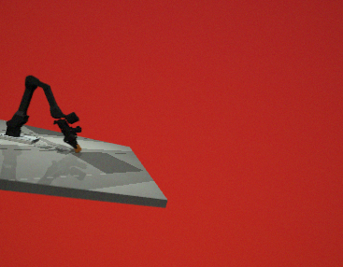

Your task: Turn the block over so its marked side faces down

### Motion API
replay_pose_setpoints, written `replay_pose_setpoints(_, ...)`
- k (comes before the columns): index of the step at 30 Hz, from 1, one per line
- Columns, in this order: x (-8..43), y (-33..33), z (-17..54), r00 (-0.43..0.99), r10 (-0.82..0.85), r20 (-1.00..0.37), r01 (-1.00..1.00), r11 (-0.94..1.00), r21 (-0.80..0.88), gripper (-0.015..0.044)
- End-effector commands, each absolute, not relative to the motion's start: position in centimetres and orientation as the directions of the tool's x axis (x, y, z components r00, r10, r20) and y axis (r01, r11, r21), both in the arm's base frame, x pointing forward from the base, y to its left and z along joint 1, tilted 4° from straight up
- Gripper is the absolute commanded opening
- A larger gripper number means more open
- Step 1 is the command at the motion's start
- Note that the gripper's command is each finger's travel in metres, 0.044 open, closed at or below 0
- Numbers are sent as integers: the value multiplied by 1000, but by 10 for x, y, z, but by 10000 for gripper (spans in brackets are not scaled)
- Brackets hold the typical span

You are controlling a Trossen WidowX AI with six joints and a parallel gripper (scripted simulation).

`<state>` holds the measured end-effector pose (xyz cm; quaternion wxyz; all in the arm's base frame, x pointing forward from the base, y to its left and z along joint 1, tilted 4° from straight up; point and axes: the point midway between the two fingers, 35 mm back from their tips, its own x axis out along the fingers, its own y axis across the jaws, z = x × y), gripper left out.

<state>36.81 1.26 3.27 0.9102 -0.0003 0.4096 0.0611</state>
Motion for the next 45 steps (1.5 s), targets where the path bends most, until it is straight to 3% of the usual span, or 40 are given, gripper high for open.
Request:
replay_pose_setpoints(1, 370, 13, 26, 687, 117, -717, -111, 992, 56, 0)
replay_pose_setpoints(26, 351, 15, 19, 892, 128, -433, -115, 992, 57, 0)
replay_pose_setpoints(45, 349, 15, 23, 905, 129, -406, -115, 992, 57, 0)
